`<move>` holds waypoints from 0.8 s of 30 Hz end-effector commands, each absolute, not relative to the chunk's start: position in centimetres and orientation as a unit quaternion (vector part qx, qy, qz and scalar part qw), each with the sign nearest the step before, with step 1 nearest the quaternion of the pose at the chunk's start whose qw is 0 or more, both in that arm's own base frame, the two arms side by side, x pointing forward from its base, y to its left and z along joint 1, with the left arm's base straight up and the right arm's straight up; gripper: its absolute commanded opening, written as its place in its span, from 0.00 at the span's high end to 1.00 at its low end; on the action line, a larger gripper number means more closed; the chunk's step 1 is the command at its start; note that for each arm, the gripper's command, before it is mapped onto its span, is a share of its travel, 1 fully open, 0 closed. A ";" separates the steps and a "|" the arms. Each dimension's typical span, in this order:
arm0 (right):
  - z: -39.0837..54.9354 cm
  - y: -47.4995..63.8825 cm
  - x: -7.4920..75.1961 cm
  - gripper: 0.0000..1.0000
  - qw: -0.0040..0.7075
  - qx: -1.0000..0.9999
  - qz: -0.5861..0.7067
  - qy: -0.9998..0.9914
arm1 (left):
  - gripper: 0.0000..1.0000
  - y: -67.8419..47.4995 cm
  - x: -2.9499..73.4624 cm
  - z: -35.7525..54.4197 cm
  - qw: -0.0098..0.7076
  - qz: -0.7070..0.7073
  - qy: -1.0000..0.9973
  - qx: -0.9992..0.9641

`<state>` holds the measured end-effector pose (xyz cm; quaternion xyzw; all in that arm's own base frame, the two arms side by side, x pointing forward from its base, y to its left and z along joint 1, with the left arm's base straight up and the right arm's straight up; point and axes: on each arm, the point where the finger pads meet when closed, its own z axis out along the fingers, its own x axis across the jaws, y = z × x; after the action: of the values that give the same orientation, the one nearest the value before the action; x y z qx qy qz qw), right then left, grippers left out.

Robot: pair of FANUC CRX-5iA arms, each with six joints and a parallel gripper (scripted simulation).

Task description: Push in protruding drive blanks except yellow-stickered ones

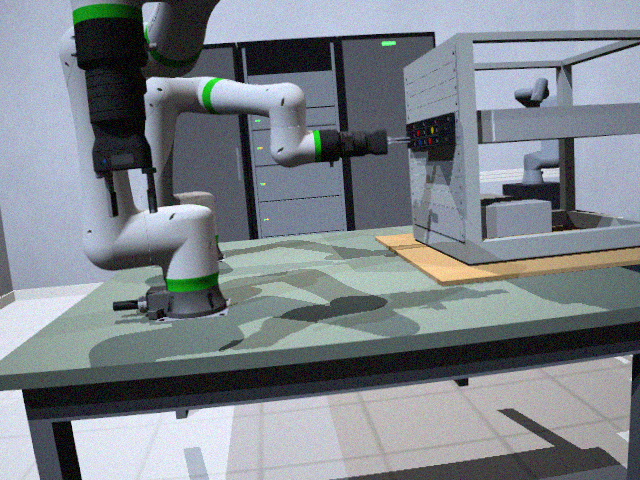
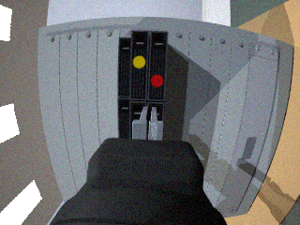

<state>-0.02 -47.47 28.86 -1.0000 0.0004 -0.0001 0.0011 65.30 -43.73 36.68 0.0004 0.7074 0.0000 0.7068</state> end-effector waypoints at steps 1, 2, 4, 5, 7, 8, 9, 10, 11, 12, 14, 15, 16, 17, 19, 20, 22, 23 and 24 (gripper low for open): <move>29.0 -47.5 0.0 0.00 0.000 -1.000 0.000 0.000 | 1.00 -42.1 64.8 36.5 0.708 -0.001 0.707 0.000; 29.0 -47.5 0.0 0.00 0.000 -1.000 0.000 0.000 | 1.00 -41.5 64.6 36.4 0.708 -0.001 0.707 0.000; 29.0 -47.5 0.0 0.00 0.000 -1.000 0.000 0.000 | 1.00 -40.6 64.3 36.2 0.708 -0.001 0.707 0.000; 29.0 -47.5 0.0 0.00 0.000 -1.000 0.000 0.000 | 1.00 -40.2 64.2 36.1 0.708 -0.001 0.707 0.000; 29.0 -47.5 0.0 0.00 0.000 -1.000 0.000 0.000 | 1.00 -39.6 64.0 36.0 0.708 -0.001 0.707 0.000; 29.0 -47.5 0.0 0.00 0.000 -1.000 0.000 0.000 | 1.00 -39.6 64.0 36.0 0.708 -0.001 0.707 0.000; 29.0 -47.5 0.0 0.00 0.000 -1.000 0.000 0.000 | 1.00 -39.6 64.0 36.0 0.708 -0.001 0.707 0.000; 29.0 -47.5 0.0 0.00 0.000 -1.000 0.000 0.000 | 1.00 -39.4 63.9 36.0 0.708 -0.001 0.707 0.000; 29.0 -47.5 0.0 0.00 0.000 -1.000 0.000 0.000 | 1.00 -39.3 63.9 36.0 0.708 -0.001 0.707 0.000; 29.0 -47.5 0.0 0.00 0.000 -1.000 0.000 0.000 | 1.00 -39.3 63.9 36.0 0.708 -0.001 0.707 0.000; 29.0 -47.5 0.0 0.00 0.000 -1.000 0.000 0.000 | 1.00 -39.3 63.9 36.0 0.708 -0.001 0.707 0.000; 29.0 -47.5 0.0 0.00 0.000 -1.000 0.000 0.000 | 1.00 -39.3 64.0 36.0 0.708 -0.001 0.707 0.000; 29.0 -47.5 0.0 0.00 0.000 -1.000 0.000 0.000 | 1.00 -39.3 64.1 36.0 0.708 -0.001 0.707 0.000; 29.0 -47.5 0.0 0.00 0.000 -1.000 0.000 0.000 | 1.00 -39.3 64.4 36.0 0.708 -0.001 0.707 0.000; 29.0 -47.5 0.0 0.00 0.000 -1.000 0.000 0.000 | 1.00 -39.3 65.2 36.0 0.708 -0.001 0.707 0.000; 29.0 -47.5 0.0 0.00 0.000 -1.000 0.000 0.000 | 1.00 -39.3 65.8 36.0 0.708 -0.001 0.707 0.000; 29.0 -47.5 0.0 0.00 0.000 -1.000 0.000 0.000 | 1.00 -39.3 67.0 36.0 0.708 -0.001 0.707 0.000; 29.0 -47.5 0.0 0.00 0.000 -1.000 0.000 0.000 | 1.00 -39.3 67.6 36.0 0.708 -0.001 0.707 0.000; 29.0 -47.5 0.0 0.00 0.000 -1.000 0.000 0.000 | 1.00 -39.3 68.1 36.0 0.708 -0.001 0.707 0.000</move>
<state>-0.02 -47.47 28.86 -1.0000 0.0004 -0.0001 0.0011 67.02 -39.22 35.81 0.0005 0.7072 -0.0003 0.7070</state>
